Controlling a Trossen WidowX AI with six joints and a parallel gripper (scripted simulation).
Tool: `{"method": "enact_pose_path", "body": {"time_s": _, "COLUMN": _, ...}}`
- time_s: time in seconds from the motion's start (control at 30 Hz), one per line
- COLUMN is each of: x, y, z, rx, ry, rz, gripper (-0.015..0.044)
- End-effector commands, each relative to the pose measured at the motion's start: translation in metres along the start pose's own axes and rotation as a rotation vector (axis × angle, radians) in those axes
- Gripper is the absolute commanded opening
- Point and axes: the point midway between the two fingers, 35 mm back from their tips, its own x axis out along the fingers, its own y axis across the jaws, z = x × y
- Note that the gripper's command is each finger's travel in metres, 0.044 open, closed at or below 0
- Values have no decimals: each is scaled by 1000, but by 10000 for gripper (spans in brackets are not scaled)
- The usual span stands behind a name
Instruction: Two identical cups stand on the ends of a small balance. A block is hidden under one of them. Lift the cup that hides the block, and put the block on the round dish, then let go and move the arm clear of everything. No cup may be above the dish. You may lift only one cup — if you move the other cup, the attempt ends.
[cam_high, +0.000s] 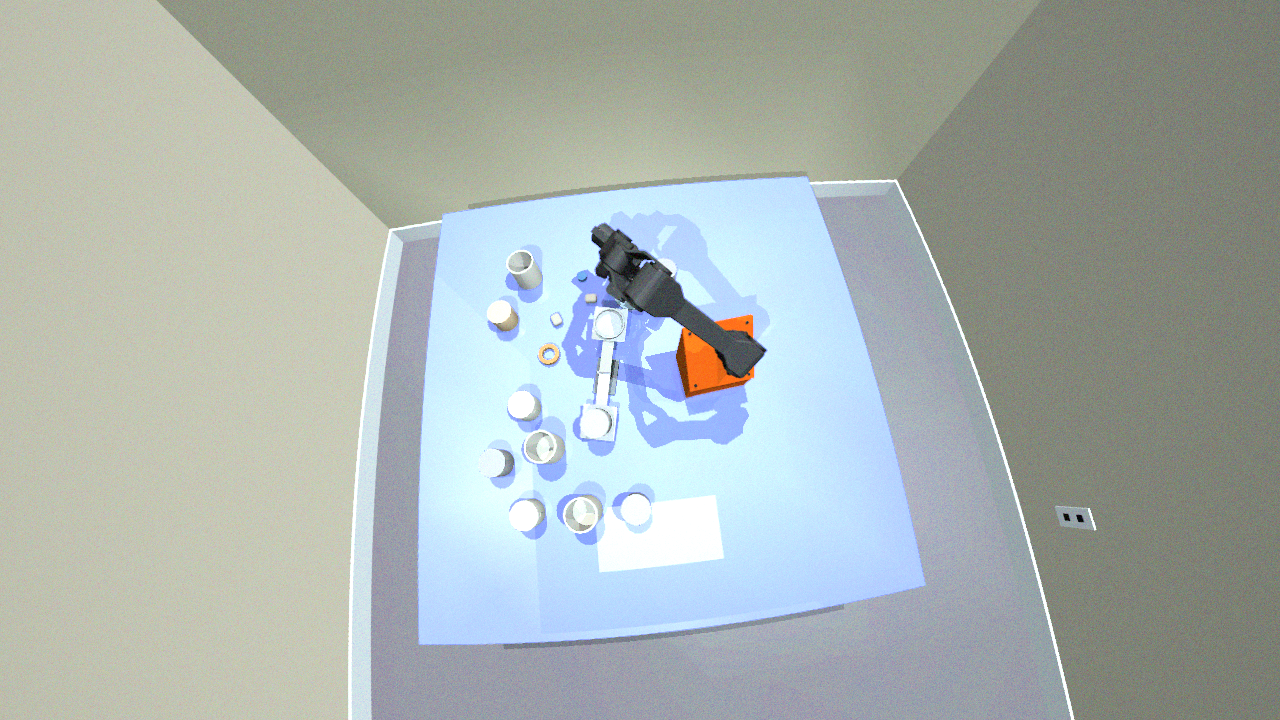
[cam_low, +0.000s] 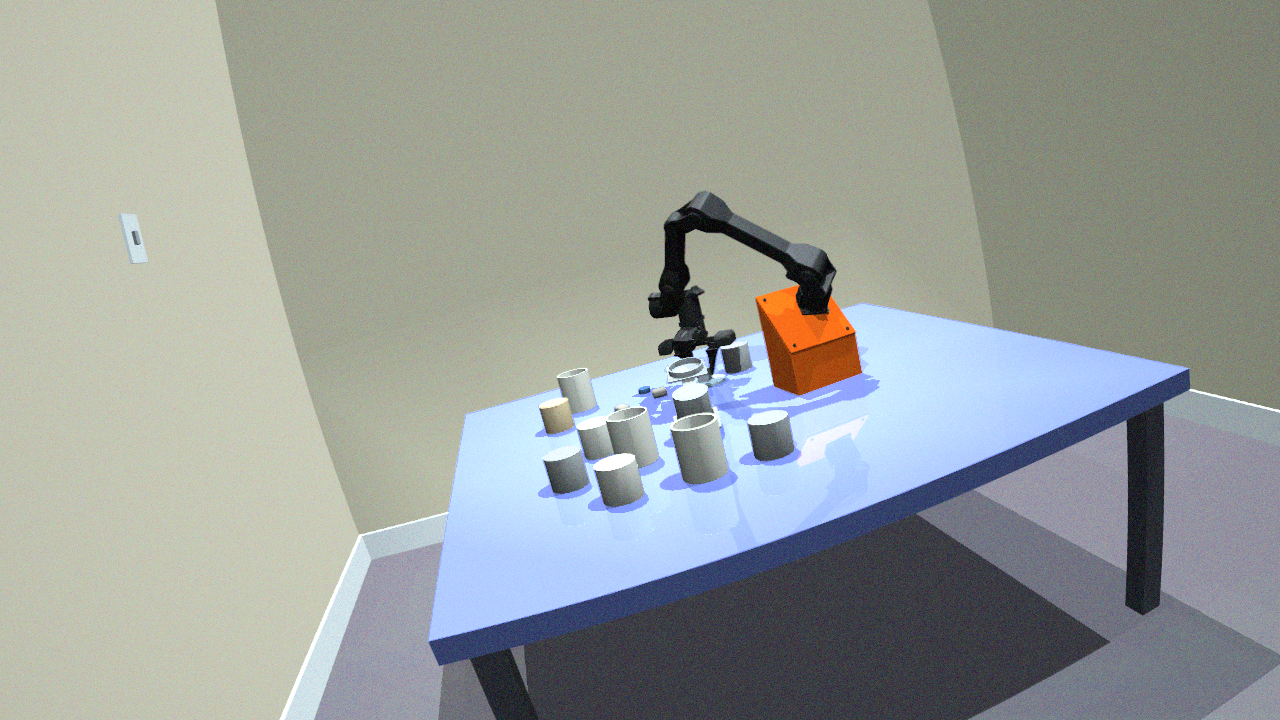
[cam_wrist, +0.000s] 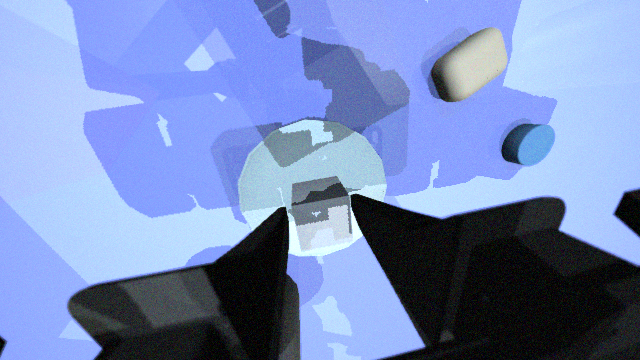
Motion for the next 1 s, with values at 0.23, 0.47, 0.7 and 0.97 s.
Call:
{"method": "enact_pose_path", "body": {"time_s": 0.23, "x": -29, "y": -1, "z": 0, "rx": 2, "ry": 0, "rz": -1, "gripper": 440}}
{"method": "enact_pose_path", "body": {"time_s": 0.47, "x": -60, "y": 0, "z": 0, "rx": 5, "ry": -2, "rz": 0, "gripper": 440}}
{"method": "enact_pose_path", "body": {"time_s": 0.7, "x": -105, "y": 2, "z": -1, "rx": 12, "ry": -4, "rz": -10, "gripper": 440}}
{"method": "enact_pose_path", "body": {"time_s": 0.97, "x": -105, "y": 2, "z": -1, "rx": 12, "ry": -4, "rz": -10, "gripper": 440}}
